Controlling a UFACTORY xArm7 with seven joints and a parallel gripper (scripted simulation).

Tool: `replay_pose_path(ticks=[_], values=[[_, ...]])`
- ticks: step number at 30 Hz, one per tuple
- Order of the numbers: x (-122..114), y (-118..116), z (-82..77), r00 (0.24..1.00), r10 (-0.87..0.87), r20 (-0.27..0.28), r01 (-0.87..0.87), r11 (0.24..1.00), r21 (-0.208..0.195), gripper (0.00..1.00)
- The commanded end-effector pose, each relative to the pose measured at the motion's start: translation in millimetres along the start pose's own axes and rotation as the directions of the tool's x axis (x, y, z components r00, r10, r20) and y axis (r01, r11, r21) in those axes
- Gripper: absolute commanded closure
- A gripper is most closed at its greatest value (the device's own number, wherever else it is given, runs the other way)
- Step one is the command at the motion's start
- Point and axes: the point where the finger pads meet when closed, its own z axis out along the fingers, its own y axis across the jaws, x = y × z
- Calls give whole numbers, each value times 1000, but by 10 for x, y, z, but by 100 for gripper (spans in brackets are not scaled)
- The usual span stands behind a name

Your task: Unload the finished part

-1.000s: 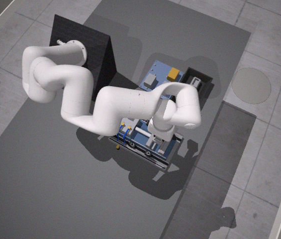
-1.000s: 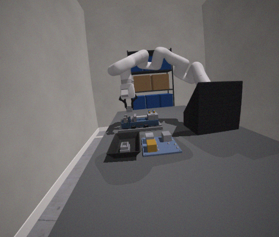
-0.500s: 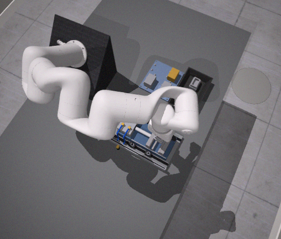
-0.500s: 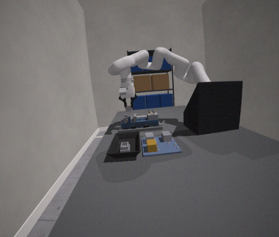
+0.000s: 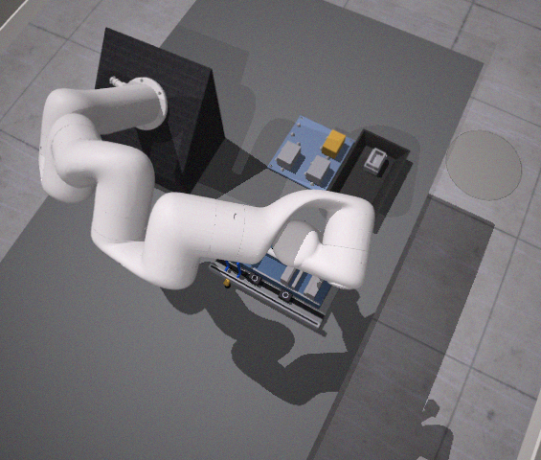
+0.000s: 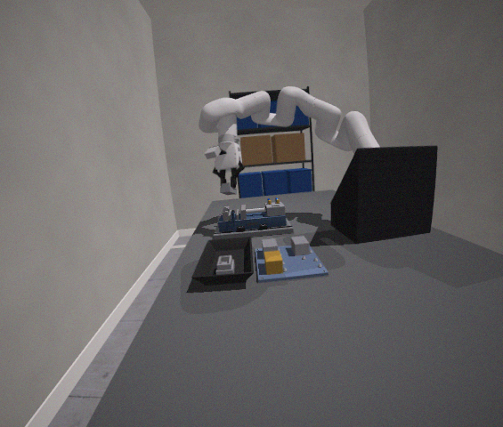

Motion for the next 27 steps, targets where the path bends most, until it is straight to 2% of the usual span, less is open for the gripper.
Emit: replay_pose_path(ticks=[1,9,11,13,18,26,27], values=[[108,47,-161,986,121,-116,-122,993,2,100],[244,135,-437,922,286,-261,-286,957,40,100],[244,135,-437,922,286,-261,-286,957,40,100],[304,184,-590,876,359,-324,-357,932,68,100],[371,250,-796,806,441,-394,-436,894,109,100],[472,376,-1207,654,568,-499,-551,810,199,100],[472,376,-1207,654,568,-499,-551,810,199,100]])
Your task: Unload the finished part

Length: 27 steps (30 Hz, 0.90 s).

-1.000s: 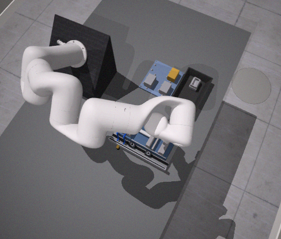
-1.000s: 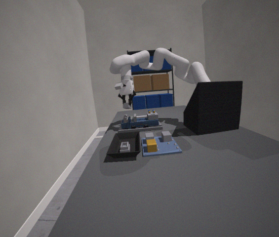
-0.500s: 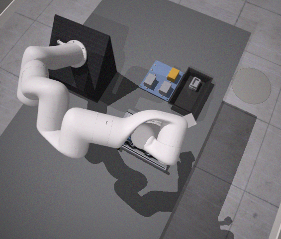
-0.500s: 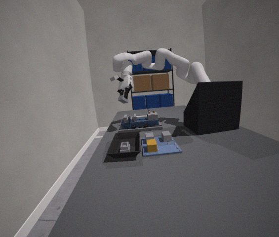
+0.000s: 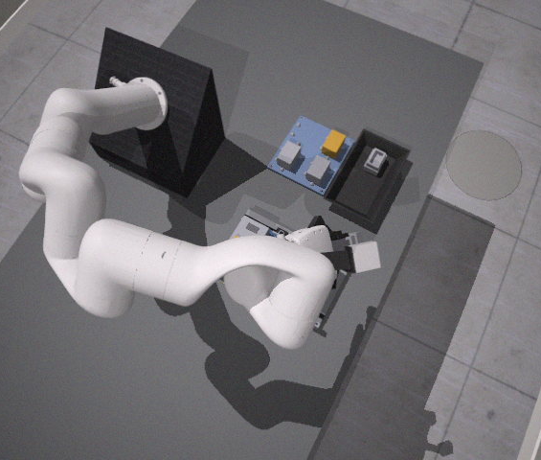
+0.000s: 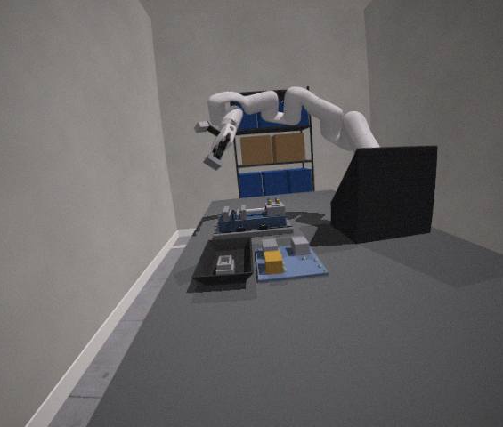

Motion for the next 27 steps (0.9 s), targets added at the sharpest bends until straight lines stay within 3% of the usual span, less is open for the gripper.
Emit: replay_pose_path(ticks=[1,3,10,16,18,19,27], values=[[168,-17,-148,994,77,-82,-77,997,9,100],[322,-19,-313,977,155,-149,-152,988,29,100],[597,-23,-637,921,289,-260,-277,957,81,100],[844,-31,-964,846,403,-349,-377,915,145,100],[844,-31,-964,846,403,-349,-377,915,145,100],[950,-37,-1114,807,450,-382,-414,893,177,100],[1263,-70,-1594,669,581,-463,-507,813,288,100]])
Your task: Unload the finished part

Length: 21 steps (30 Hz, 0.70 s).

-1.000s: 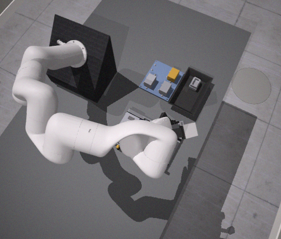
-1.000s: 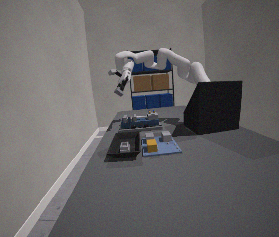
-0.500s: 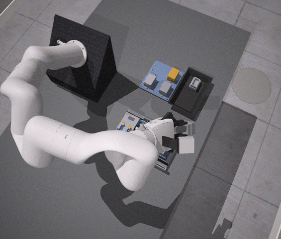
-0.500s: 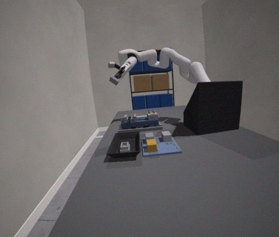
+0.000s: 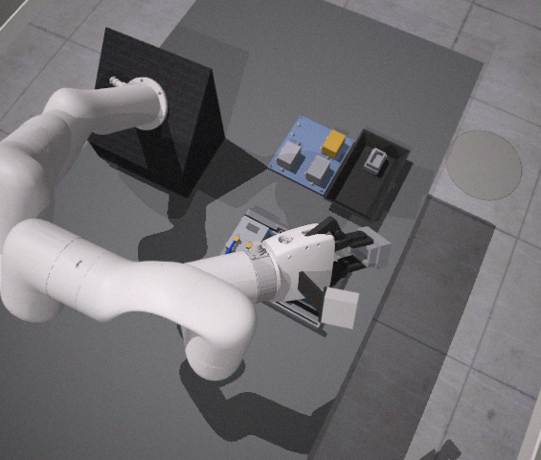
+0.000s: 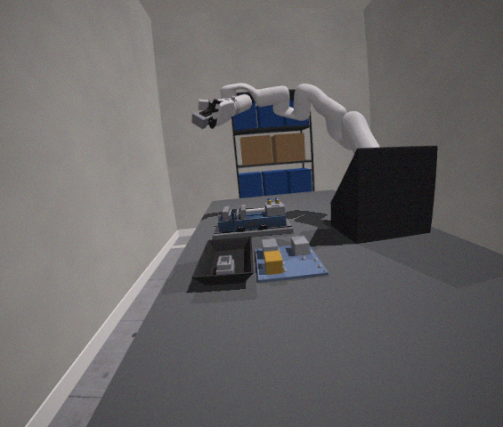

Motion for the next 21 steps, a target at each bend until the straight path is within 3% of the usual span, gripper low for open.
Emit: replay_pose_path(ticks=[1,6,8,10,21], values=[[319,-230,-213,987,117,-112,-112,992,49,100],[577,-422,-414,958,220,-183,-204,973,104,100],[577,-422,-414,958,220,-183,-204,973,104,100],[765,-575,-571,927,298,-229,-268,951,152,100],[1257,-1049,-1020,799,512,-314,-422,851,313,100]])
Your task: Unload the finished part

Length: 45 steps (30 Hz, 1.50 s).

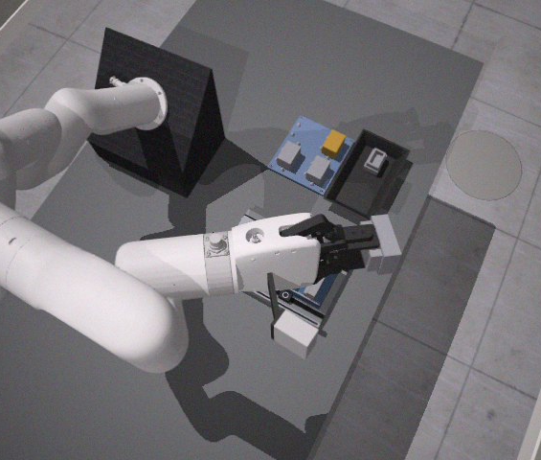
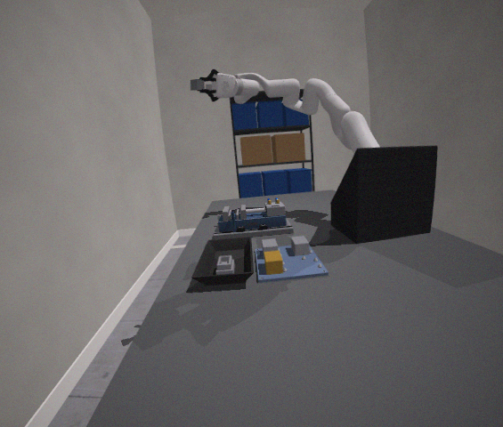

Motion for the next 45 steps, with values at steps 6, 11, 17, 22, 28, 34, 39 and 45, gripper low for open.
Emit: replay_pose_path(ticks=[6,11,17,22,28,34,39,45], values=[[301,-742,-189,965,228,-130,-209,968,140,100],[391,-1054,-260,930,333,-157,-299,932,207,100],[468,-1442,-321,867,468,-169,-409,864,293,100],[495,-1702,-337,811,562,-163,-484,801,352,100],[495,-2019,-309,719,682,-136,-580,696,423,100],[458,-2263,-223,613,784,-95,-663,576,478,100],[413,-2396,-124,527,848,-60,-715,480,507,100],[338,-2504,43,406,914,-13,-770,350,533,100]])
